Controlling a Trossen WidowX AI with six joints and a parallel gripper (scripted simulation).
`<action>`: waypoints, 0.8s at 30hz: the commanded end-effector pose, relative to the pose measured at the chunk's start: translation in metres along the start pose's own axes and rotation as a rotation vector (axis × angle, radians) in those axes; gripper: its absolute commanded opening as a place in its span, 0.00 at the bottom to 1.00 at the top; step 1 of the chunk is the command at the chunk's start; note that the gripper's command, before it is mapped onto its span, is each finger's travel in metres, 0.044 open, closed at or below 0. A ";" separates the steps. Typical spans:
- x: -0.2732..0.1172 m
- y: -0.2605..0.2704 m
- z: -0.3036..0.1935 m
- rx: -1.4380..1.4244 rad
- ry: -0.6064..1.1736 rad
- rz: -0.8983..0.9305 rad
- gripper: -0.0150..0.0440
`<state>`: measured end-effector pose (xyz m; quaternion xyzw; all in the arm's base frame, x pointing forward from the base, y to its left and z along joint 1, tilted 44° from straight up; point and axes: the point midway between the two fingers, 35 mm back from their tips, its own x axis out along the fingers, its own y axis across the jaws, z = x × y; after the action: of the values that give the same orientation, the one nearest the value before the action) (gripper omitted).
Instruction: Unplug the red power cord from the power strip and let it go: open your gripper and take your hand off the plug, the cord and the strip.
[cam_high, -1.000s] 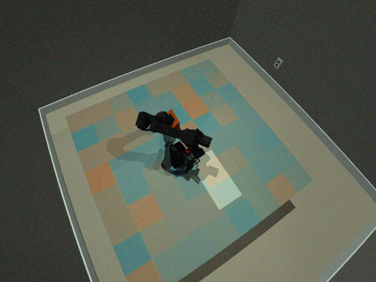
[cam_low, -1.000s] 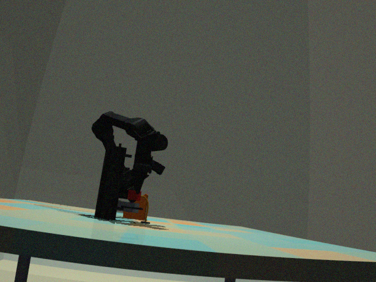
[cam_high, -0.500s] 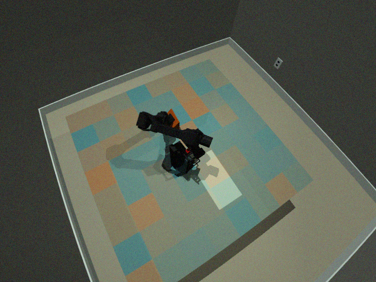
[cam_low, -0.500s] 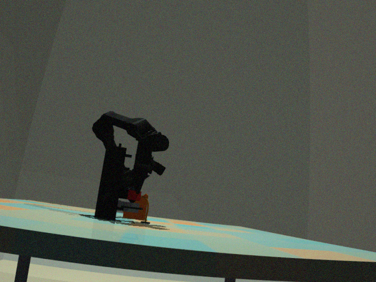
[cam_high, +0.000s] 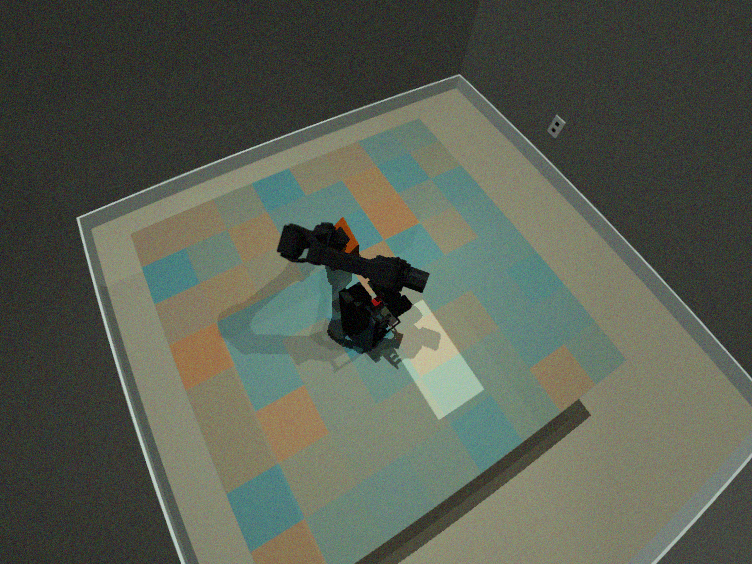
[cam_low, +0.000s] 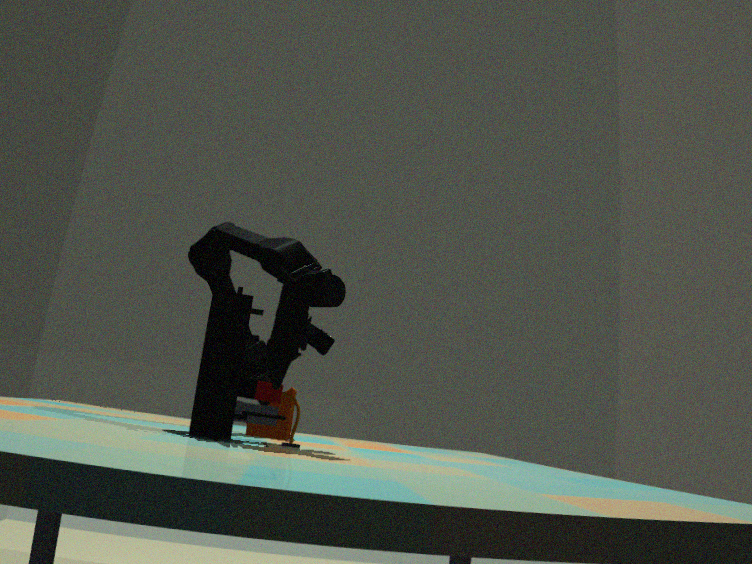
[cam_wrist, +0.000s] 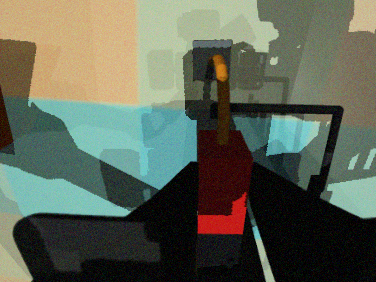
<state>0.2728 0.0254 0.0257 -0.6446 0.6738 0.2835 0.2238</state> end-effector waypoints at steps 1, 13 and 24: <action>-0.010 0.000 0.034 -0.007 -0.082 -0.007 0.25; -0.014 0.002 0.050 -0.009 -0.081 -0.008 0.30; -0.010 0.004 0.045 -0.010 -0.077 -0.008 0.79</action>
<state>0.2663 0.0633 -0.0005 -0.6364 0.6614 0.3114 0.2462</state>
